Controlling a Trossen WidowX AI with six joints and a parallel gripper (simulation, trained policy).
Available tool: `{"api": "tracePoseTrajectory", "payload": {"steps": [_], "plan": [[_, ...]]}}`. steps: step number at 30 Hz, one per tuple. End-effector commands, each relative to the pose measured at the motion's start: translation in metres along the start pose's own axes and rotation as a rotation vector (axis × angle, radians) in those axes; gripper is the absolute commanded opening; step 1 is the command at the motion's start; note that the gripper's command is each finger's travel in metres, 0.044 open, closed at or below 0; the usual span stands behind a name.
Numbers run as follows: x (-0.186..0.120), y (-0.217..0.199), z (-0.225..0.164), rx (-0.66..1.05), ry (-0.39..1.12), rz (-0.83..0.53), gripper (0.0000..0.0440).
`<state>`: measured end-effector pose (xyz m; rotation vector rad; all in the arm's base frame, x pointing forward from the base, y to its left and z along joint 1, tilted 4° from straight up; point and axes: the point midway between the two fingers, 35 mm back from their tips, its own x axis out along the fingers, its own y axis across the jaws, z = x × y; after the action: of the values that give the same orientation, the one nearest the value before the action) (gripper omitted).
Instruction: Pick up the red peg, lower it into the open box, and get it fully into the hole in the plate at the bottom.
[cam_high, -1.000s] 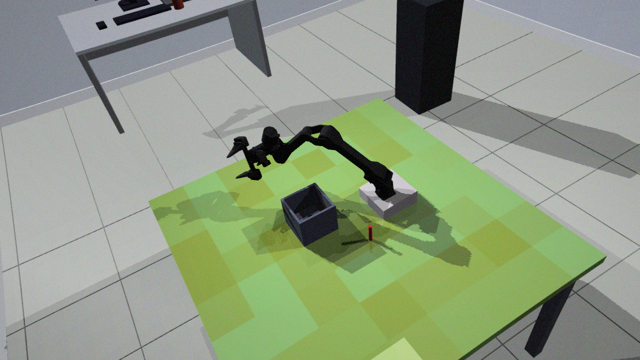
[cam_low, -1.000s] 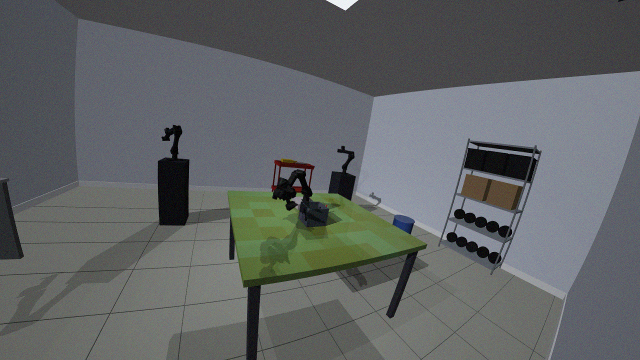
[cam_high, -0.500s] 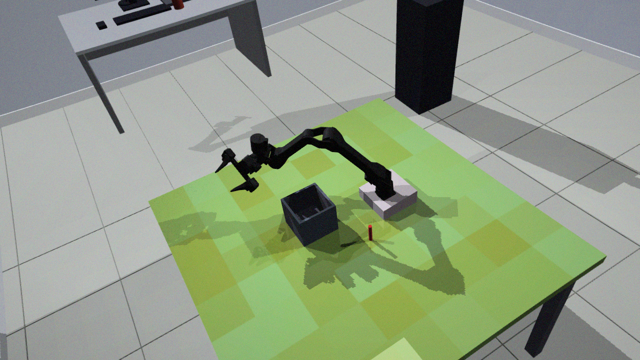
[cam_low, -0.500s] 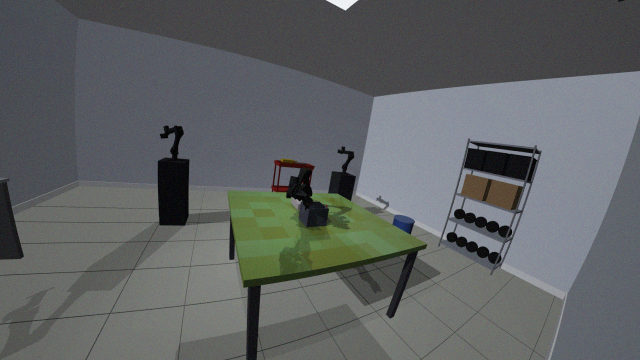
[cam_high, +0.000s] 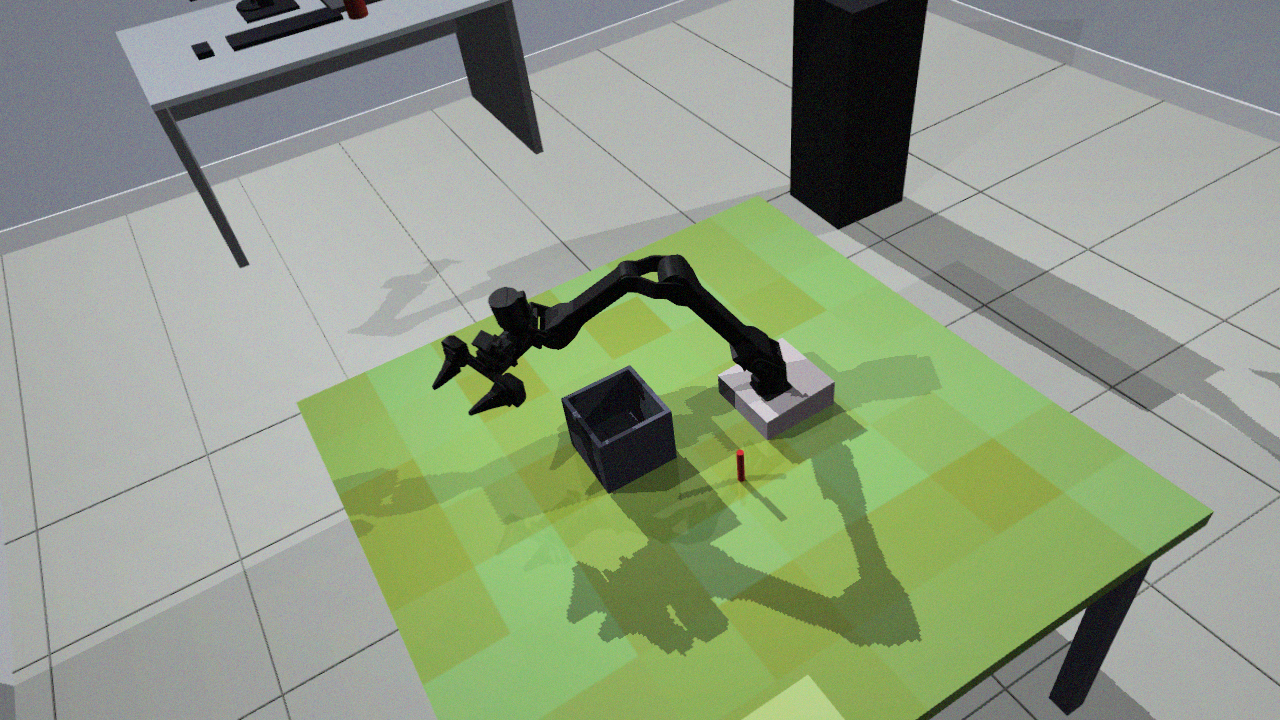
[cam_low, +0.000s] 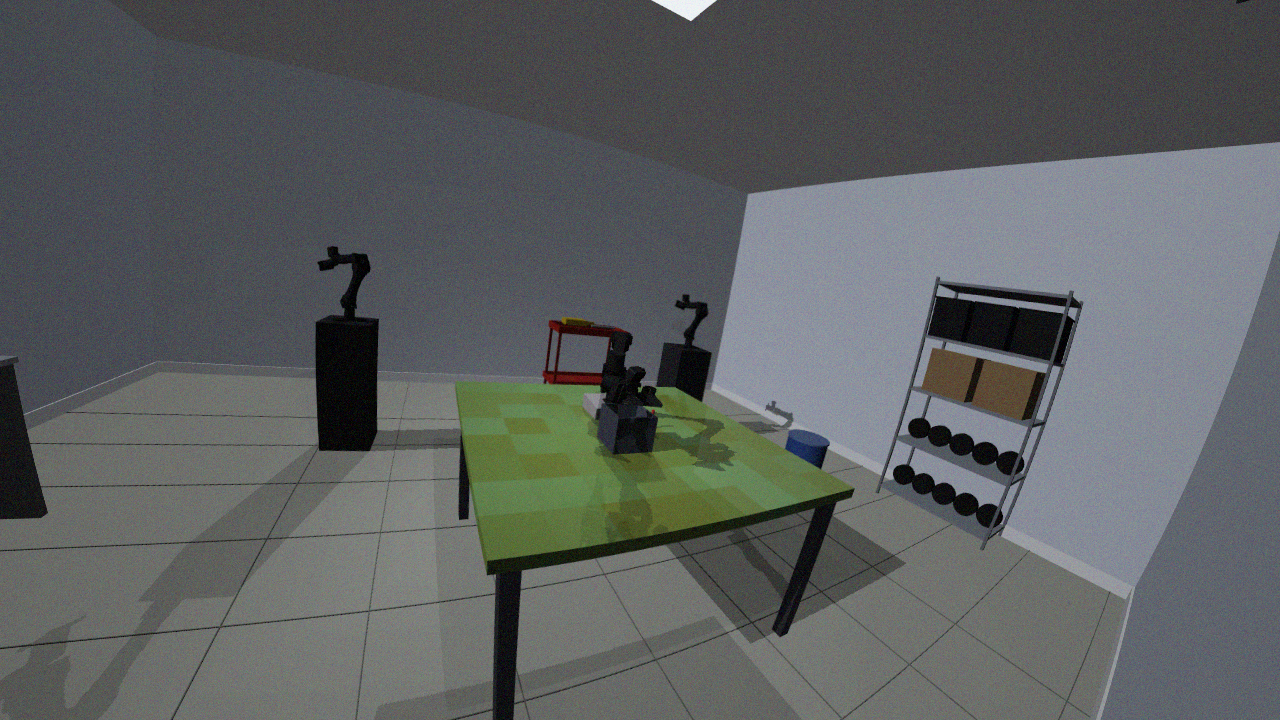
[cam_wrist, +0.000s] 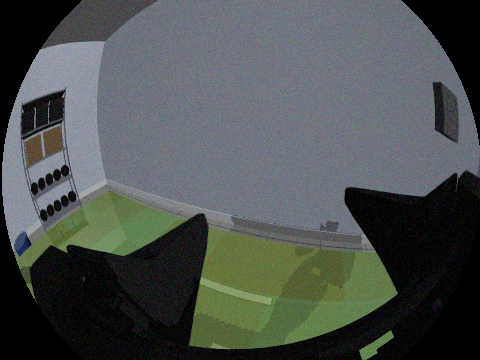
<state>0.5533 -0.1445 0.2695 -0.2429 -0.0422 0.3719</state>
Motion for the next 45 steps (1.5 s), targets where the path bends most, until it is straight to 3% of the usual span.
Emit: {"api": "tracePoseTrajectory", "payload": {"steps": [1, 13, 24, 34, 45], "plan": [[0.01, 0.025, 0.002, 0.126, 0.049, 0.026, 0.044], [0.03, 0.112, -0.004, 0.474, 0.249, 0.12, 0.044], [0.023, 0.207, -0.007, 0.751, 0.495, 0.189, 0.044], [-0.011, 0.293, -0.009, 0.953, 0.772, 0.203, 0.044], [-0.077, 0.365, -0.013, 1.121, 1.101, 0.105, 0.044]]}}
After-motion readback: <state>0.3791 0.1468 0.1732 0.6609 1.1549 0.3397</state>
